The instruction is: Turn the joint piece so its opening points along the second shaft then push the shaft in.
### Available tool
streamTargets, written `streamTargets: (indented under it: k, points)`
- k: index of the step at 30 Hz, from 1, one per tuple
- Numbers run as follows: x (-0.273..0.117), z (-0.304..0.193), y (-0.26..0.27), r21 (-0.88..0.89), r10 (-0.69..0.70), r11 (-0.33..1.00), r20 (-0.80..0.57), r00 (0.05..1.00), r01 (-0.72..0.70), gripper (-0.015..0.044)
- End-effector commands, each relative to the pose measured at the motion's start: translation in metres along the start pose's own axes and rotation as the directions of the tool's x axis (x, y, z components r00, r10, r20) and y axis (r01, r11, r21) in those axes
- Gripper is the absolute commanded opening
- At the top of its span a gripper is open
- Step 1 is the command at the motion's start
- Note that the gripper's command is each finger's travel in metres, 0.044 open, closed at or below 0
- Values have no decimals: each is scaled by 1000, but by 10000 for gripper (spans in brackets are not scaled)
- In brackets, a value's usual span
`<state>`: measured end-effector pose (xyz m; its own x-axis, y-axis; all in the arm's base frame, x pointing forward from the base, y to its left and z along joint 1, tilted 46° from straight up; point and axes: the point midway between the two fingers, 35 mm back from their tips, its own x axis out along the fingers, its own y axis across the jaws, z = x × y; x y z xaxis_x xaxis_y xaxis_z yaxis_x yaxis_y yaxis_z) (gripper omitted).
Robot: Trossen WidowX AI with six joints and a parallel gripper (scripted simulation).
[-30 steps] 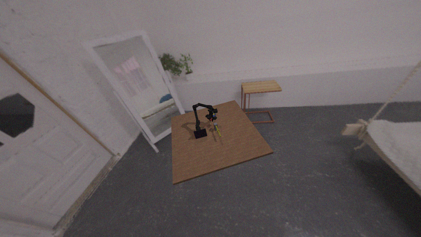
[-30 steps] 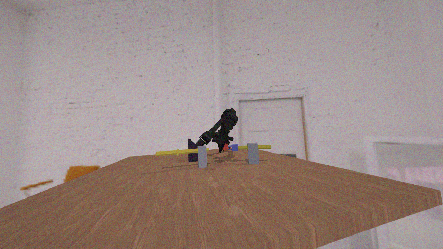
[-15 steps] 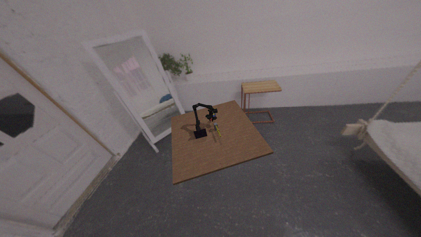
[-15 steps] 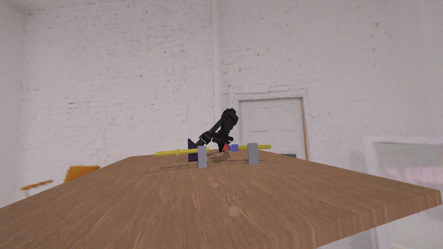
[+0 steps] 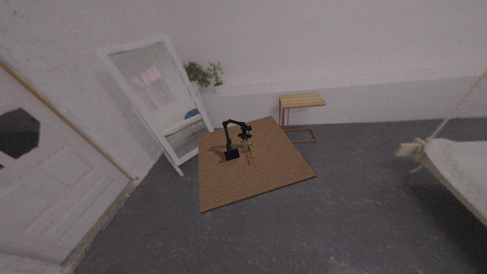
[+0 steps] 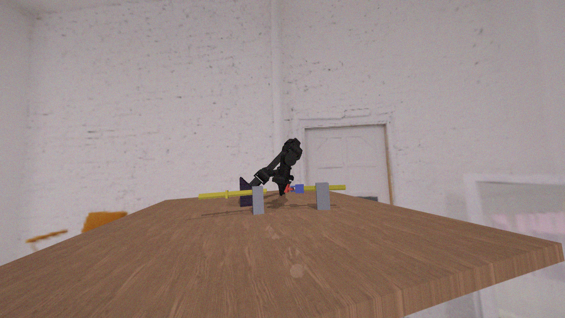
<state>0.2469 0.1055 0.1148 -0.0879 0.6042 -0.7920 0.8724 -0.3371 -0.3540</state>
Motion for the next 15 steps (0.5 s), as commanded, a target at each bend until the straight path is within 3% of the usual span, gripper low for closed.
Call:
streamTargets:
  k: [1,15]
  points:
    - [1,0,3,-68,9,998,-22,1000,-11,0]
    - [4,-3,16,-320,27,946,-87,996,-54,0]
